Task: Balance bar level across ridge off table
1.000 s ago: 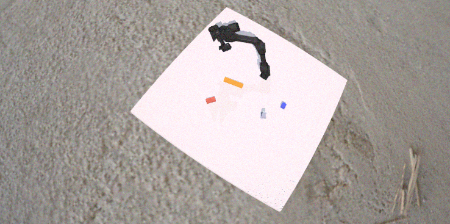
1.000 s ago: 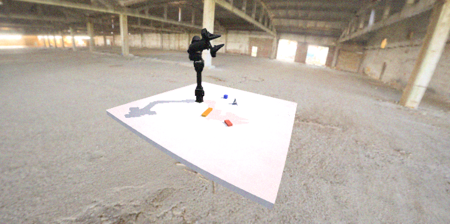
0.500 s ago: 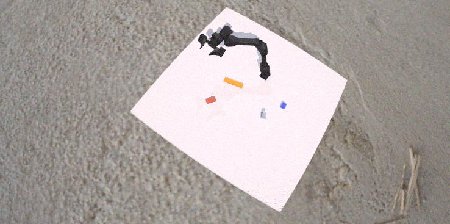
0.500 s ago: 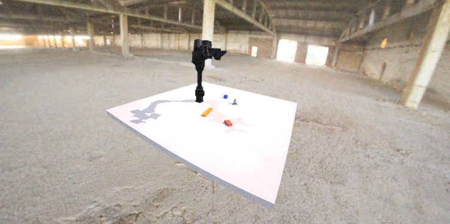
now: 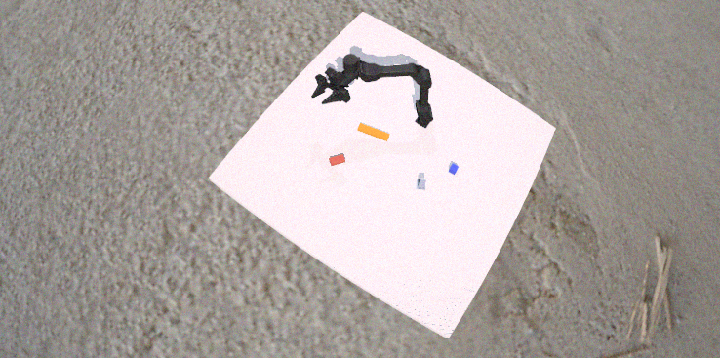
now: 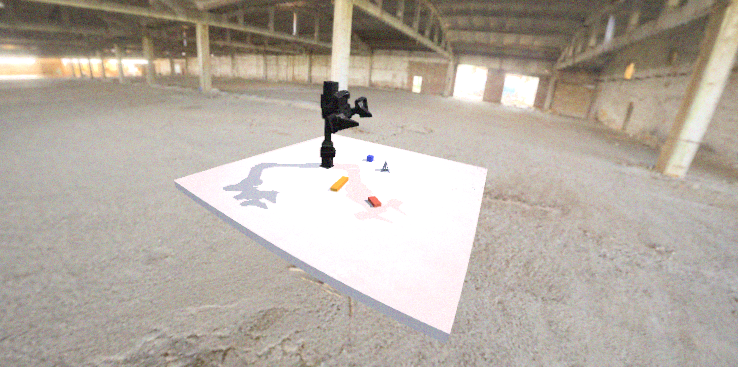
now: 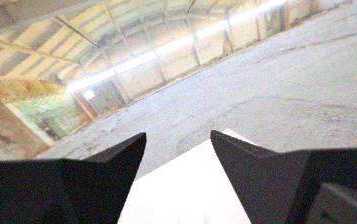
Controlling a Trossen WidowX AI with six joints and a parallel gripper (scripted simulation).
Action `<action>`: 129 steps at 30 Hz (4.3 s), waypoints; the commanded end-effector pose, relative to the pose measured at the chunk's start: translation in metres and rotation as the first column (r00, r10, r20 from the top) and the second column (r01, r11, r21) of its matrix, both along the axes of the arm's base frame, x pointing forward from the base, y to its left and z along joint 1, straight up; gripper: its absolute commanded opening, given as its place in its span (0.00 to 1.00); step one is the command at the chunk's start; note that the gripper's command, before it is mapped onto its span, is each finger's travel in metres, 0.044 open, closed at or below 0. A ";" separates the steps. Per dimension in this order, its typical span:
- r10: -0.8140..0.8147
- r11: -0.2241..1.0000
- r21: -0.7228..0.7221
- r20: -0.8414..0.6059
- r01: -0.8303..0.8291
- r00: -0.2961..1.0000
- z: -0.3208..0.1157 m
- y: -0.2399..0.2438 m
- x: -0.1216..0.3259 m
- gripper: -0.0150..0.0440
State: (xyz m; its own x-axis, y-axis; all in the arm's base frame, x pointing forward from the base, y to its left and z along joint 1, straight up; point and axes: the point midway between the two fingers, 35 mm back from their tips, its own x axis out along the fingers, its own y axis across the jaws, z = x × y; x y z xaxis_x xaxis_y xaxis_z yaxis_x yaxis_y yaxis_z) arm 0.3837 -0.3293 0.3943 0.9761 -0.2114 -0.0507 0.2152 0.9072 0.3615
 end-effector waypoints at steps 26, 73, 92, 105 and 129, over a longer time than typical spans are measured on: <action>-0.048 0.657 0.414 -0.812 0.630 0.582 -0.237 0.086 -0.094 0.79; 0.061 0.557 0.217 -0.973 0.802 0.221 -0.342 0.139 -0.168 0.79; 0.062 0.557 0.217 -0.973 0.802 0.221 -0.348 0.139 -0.169 0.79; 0.065 0.560 0.219 -0.973 0.799 0.222 -0.347 0.139 -0.168 0.41; 0.063 0.559 0.218 -0.973 0.800 0.222 -0.293 0.136 -0.165 0.25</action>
State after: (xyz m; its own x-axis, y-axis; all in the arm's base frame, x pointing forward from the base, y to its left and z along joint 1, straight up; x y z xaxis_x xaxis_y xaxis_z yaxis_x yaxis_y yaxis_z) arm 0.2188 -0.1933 0.0912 0.0179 -0.0122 -0.9998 0.9746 0.2237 0.0147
